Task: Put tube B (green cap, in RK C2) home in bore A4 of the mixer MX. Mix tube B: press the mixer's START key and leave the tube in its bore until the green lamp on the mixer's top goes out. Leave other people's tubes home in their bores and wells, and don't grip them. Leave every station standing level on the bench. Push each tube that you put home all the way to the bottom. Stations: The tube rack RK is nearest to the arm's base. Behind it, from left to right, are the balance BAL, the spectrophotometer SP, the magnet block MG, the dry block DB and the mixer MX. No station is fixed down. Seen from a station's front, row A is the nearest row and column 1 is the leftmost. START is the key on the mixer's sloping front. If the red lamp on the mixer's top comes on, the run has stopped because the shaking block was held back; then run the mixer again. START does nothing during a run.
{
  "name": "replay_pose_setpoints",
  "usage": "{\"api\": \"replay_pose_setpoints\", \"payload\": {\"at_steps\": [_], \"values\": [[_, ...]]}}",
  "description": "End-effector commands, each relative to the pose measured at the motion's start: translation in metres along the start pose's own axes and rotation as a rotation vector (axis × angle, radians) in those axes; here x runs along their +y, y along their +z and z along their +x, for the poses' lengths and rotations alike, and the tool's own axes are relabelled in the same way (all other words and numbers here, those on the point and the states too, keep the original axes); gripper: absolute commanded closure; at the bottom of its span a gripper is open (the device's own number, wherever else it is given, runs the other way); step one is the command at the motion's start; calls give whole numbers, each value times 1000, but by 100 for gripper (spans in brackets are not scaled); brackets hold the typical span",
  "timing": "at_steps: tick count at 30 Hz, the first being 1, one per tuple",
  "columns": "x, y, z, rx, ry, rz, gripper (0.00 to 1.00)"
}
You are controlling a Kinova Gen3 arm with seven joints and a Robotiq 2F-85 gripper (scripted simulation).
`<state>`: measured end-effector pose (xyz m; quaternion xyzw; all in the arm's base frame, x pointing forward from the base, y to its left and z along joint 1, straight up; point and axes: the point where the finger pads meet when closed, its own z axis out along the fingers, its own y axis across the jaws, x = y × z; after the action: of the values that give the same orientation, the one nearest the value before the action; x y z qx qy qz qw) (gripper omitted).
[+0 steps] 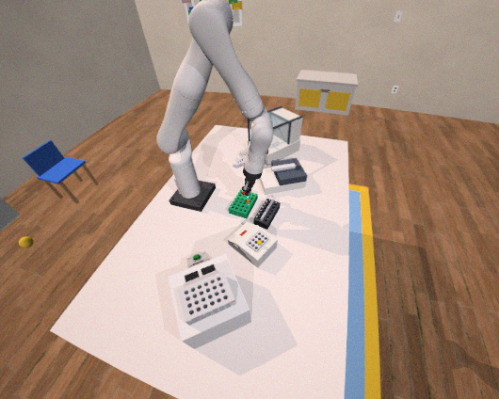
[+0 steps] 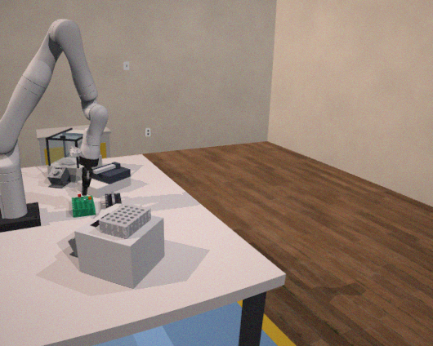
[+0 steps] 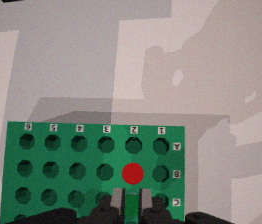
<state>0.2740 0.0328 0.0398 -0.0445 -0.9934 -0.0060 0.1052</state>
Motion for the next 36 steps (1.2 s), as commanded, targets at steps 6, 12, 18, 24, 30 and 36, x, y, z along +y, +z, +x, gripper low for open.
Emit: {"api": "replay_pose_setpoints", "payload": {"at_steps": [6, 12, 18, 24, 30, 36], "values": [[0, -4, 0, -1, 0, 0, 90], [0, -8, 1, -1, 0, 0, 90], [0, -12, 2, -1, 0, 0, 90], [0, -14, 3, -1, 0, 0, 90], [0, -18, 4, -1, 0, 0, 90], [0, -22, 4, -1, 0, 0, 90]]}}
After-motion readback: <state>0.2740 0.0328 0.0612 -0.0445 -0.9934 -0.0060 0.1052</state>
